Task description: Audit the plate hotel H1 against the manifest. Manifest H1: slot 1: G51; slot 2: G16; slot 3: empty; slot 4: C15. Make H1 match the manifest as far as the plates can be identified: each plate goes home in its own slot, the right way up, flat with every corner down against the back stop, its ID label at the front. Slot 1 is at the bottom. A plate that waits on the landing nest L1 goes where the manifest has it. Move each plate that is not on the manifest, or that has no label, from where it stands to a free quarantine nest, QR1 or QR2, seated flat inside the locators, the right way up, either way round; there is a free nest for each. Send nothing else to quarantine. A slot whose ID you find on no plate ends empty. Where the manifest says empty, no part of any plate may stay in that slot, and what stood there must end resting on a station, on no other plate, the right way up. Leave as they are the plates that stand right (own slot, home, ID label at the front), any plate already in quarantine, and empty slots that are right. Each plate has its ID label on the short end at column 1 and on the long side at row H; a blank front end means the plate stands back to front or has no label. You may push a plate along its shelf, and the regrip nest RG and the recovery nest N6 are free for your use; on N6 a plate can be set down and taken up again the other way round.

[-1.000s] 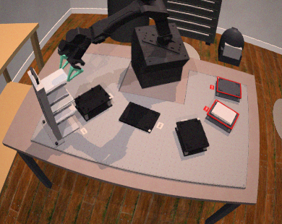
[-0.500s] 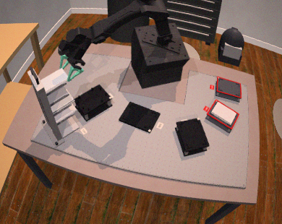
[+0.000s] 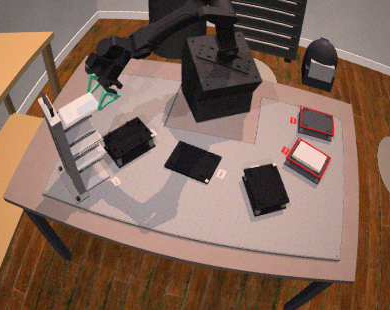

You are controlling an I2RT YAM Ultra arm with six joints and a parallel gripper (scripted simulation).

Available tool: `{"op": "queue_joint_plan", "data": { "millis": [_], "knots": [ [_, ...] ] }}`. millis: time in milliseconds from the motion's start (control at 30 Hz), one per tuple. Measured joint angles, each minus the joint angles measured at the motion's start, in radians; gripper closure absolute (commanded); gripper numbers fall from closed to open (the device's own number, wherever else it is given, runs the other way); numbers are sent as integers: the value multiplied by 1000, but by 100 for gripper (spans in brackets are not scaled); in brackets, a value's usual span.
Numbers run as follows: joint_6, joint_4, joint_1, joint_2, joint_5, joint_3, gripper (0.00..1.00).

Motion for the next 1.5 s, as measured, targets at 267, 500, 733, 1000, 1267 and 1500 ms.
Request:
{"op": "queue_joint_plan", "data": {
  "millis": [267, 500, 733, 1000, 1267, 1500],
  "knots": [
    [-8, 11, -10, -29, -8, -46, 14],
    [-14, 18, -16, -47, -14, -75, 14],
    [-22, 25, -26, -72, -21, -113, 14],
    [-30, 31, -35, -96, -29, -146, 14],
    [-39, 37, -47, -124, -37, -188, 14],
    [-48, 40, -57, -146, -45, -219, 14]
  ]
}}
